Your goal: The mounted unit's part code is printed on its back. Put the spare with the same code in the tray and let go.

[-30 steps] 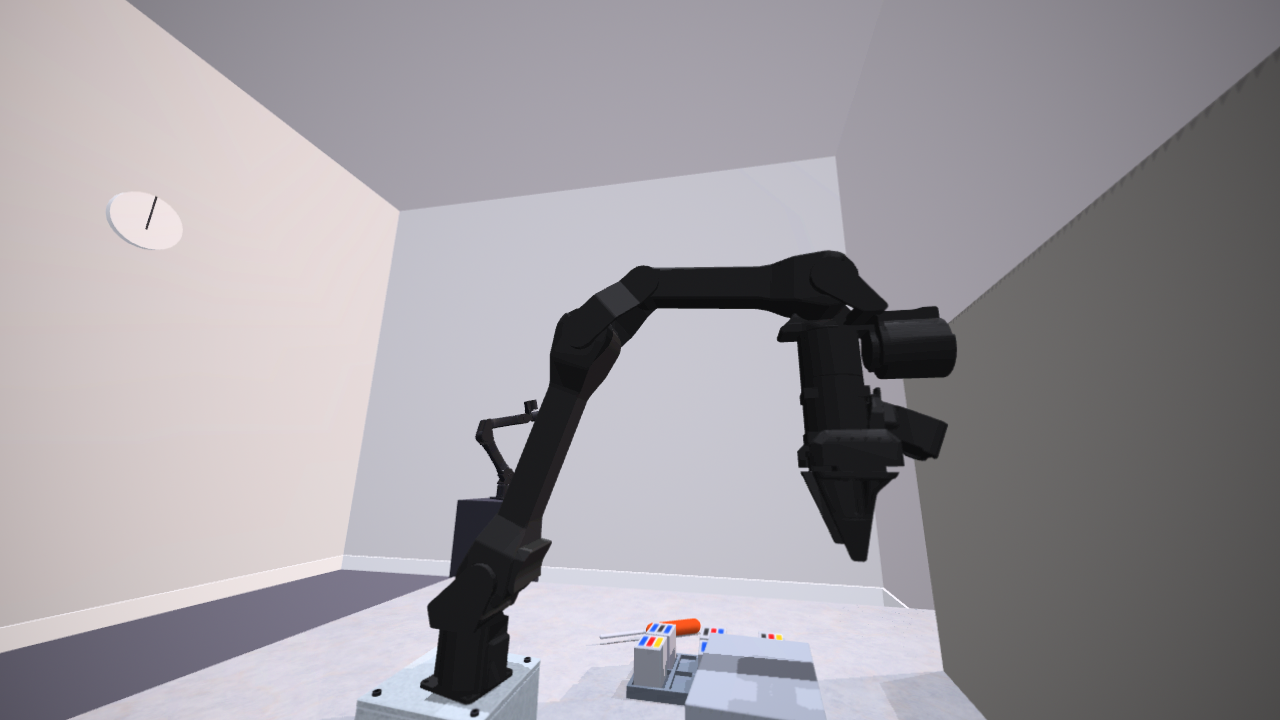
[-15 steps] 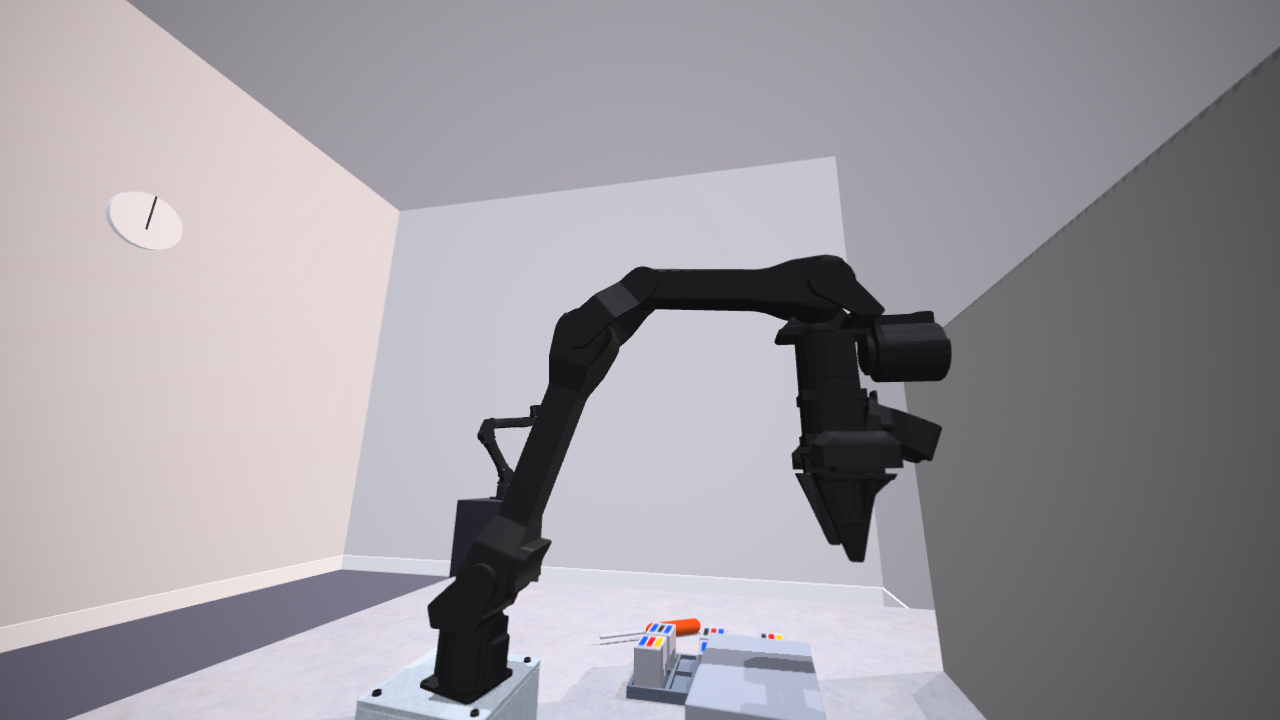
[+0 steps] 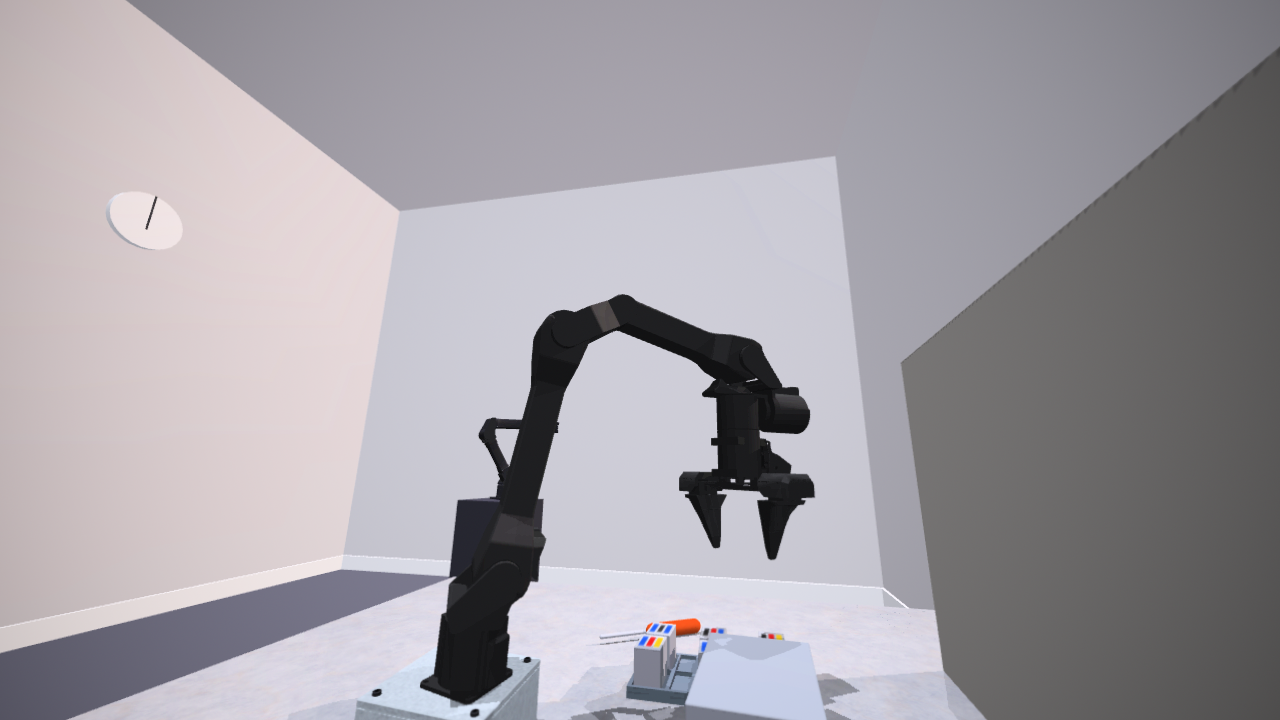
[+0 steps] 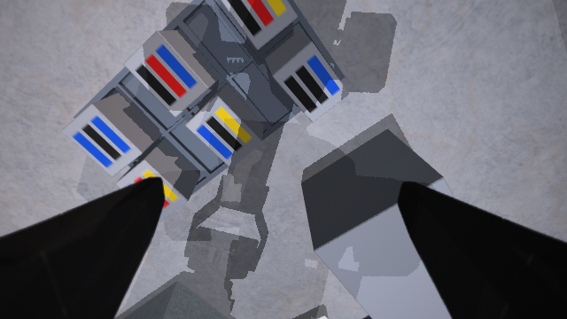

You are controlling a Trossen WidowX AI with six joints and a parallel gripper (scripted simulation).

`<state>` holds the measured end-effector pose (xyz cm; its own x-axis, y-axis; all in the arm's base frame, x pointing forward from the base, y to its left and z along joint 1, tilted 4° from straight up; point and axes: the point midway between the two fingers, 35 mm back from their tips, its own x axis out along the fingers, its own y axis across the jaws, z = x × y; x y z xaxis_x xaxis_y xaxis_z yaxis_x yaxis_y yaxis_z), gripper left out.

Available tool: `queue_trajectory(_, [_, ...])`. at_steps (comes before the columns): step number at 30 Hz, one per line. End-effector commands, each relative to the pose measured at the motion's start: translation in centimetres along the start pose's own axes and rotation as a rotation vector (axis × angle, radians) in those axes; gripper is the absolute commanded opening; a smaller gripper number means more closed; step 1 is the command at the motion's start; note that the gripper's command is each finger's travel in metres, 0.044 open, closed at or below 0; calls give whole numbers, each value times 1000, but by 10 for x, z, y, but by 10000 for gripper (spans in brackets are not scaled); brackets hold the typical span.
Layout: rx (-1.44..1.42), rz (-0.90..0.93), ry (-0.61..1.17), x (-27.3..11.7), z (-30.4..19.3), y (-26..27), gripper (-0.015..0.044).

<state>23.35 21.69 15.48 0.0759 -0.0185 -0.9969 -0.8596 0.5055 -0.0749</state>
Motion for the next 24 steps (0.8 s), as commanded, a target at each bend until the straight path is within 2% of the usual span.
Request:
queue_trajectory(1, [-285,2,2,13,-6,60,440])
queue_trajectory(7, [-662,5,1,31,-31,133,440])
queue_trajectory(14, [-673,5,1,31,-32,135,440])
queue_trajectory(19, [-673,5,1,61,-28,131,309])
queue_trajectory(24, [-673,4,1,71,-27,129,300])
